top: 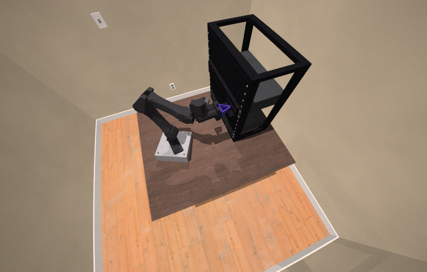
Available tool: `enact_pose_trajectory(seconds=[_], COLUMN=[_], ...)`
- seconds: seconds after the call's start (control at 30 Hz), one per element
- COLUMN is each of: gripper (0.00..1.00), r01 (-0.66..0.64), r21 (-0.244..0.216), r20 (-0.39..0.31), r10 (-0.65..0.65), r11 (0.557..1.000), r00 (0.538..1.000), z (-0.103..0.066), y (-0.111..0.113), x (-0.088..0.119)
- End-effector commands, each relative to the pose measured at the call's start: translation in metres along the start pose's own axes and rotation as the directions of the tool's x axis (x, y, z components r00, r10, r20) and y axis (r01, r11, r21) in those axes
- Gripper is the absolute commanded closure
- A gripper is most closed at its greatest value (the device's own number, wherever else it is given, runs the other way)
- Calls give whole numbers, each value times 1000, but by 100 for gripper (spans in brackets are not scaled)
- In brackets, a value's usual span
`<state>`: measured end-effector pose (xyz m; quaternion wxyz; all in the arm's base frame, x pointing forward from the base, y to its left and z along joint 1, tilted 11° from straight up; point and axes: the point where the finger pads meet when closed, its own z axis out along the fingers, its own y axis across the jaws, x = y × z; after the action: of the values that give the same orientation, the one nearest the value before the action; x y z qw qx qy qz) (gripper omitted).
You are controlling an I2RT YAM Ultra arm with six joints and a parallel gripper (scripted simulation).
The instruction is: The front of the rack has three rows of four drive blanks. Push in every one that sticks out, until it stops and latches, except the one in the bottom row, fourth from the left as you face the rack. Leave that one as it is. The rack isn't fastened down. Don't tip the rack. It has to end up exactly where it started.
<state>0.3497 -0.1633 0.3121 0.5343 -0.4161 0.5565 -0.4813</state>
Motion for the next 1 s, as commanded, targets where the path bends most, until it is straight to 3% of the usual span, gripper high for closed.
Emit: enact_pose_trajectory(seconds=[0.0,0.97], gripper=[100,100], r01=[39,39], r21=[73,73], r20=[-78,-80], r10=[-34,-33], r11=[997,997], r00=[996,996], z=[7,9], y=[-31,-33], x=[19,22])
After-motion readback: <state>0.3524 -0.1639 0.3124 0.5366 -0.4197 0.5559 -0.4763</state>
